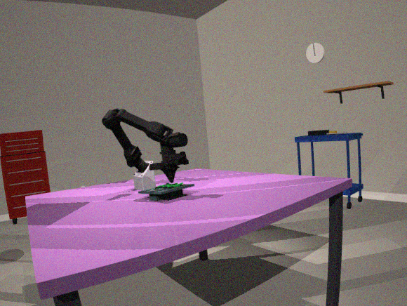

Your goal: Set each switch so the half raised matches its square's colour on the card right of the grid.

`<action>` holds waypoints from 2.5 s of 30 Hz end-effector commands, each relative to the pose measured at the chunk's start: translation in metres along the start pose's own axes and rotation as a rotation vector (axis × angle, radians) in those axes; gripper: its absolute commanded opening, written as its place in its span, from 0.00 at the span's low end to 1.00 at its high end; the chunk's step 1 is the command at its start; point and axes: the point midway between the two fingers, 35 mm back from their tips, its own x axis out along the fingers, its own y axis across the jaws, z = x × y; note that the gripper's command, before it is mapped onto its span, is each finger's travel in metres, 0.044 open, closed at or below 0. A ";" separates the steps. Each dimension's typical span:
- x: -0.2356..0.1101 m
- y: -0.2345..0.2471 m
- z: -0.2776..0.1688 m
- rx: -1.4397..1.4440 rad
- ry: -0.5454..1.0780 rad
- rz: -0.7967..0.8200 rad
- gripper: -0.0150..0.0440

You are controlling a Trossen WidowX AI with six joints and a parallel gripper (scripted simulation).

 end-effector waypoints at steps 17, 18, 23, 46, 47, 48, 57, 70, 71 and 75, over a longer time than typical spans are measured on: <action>0.002 0.001 -0.002 -0.008 0.004 -0.004 0.25; 0.002 0.001 -0.002 -0.008 0.004 -0.004 0.25; 0.002 0.001 -0.002 -0.008 0.004 -0.004 0.25; 0.005 0.001 -0.002 -0.008 0.004 -0.004 0.25; 0.006 0.001 -0.002 -0.008 0.004 -0.004 0.25; 0.006 0.001 -0.002 -0.008 0.004 -0.004 0.25; 0.007 0.000 -0.001 -0.008 0.004 -0.005 0.25; 0.009 0.000 -0.001 -0.008 0.004 -0.005 0.25; 0.009 0.000 -0.001 -0.008 0.004 -0.005 0.25; -0.007 0.001 0.001 -0.002 -0.005 0.000 0.25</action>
